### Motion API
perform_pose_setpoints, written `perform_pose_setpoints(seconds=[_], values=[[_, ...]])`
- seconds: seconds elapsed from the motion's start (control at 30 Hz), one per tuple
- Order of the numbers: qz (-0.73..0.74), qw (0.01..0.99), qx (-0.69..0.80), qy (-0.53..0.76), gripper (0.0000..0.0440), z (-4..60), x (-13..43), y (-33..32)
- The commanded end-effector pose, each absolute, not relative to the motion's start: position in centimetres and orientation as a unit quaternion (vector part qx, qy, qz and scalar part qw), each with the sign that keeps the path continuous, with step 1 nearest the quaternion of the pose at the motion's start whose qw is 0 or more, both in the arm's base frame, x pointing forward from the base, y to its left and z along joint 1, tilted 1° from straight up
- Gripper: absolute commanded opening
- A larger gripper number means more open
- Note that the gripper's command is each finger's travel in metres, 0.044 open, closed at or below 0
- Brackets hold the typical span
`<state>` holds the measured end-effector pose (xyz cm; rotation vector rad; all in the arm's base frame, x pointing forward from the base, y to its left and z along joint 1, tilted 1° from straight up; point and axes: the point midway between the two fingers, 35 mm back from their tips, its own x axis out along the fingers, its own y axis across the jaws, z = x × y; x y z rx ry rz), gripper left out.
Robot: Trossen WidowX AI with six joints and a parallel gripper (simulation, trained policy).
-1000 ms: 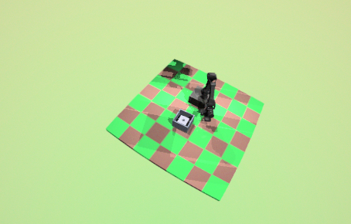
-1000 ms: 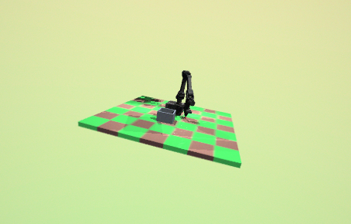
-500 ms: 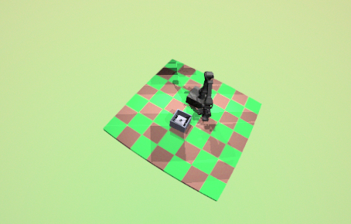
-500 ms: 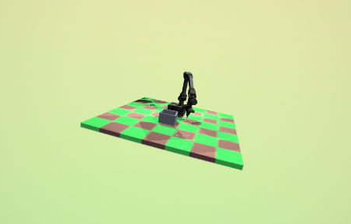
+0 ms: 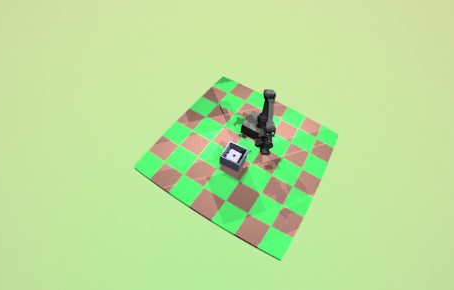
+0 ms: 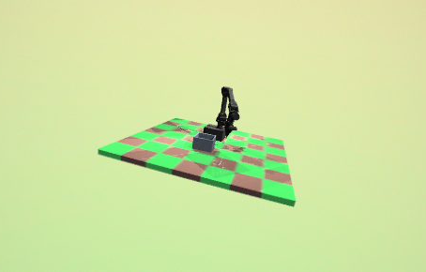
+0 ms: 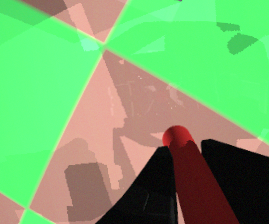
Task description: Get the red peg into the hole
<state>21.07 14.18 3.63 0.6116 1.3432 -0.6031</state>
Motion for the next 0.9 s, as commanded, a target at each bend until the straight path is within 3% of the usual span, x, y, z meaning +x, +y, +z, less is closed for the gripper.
perform_pose_setpoints(seconds=[0.0, 0.87], values=[[-0.262, 0.712, 0.277, 0.589, 0.0, 5.5, 22.5, 13.9], [-0.304, 0.719, 0.318, 0.539, 0.0, 8.5, 30.1, 6.7]])
